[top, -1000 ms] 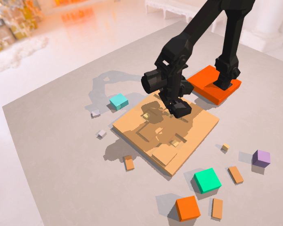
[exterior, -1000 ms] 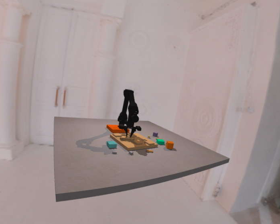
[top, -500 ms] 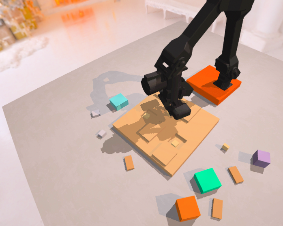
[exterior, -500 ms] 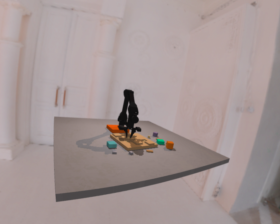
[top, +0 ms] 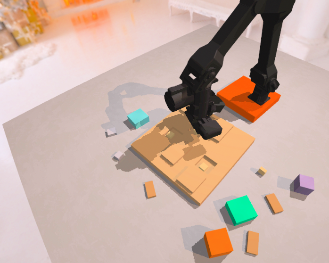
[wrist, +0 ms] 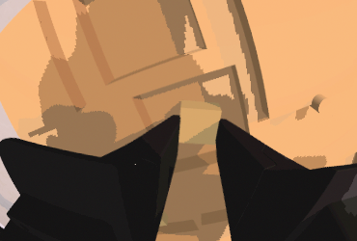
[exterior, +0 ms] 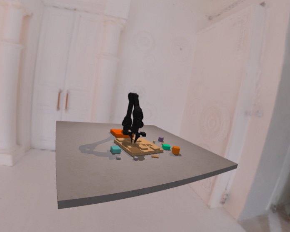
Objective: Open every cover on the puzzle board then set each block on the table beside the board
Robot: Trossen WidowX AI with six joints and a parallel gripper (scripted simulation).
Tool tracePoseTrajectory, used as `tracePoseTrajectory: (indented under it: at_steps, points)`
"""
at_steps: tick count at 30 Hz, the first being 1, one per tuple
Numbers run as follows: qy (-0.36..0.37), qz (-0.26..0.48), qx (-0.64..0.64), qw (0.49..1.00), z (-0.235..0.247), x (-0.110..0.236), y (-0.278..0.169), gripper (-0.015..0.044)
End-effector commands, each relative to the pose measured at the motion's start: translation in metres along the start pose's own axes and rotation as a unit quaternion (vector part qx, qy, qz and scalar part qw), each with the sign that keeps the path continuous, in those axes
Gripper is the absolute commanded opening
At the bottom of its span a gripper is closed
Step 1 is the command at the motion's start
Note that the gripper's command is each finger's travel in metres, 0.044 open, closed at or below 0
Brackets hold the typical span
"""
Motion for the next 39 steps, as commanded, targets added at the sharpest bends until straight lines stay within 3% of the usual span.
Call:
tracePoseTrajectory:
  at_steps: [1,39]
  points:
    - [0.000,0.001,0.000,1.000,0.000,0.000,0.000,0.0080]
    - [0.002,-0.002,0.000,1.000,-0.001,0.046,0.000,0.0080]
Point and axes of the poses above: the point midway between the two fingers, 35 mm back from their tips, its own x axis back along the fingers, its own z axis across the jaws, y = z × x, the point moved 4 cm from there along x, back along the fingers, and after that the axes turned 1 degree about x, right-handed, at the moved point
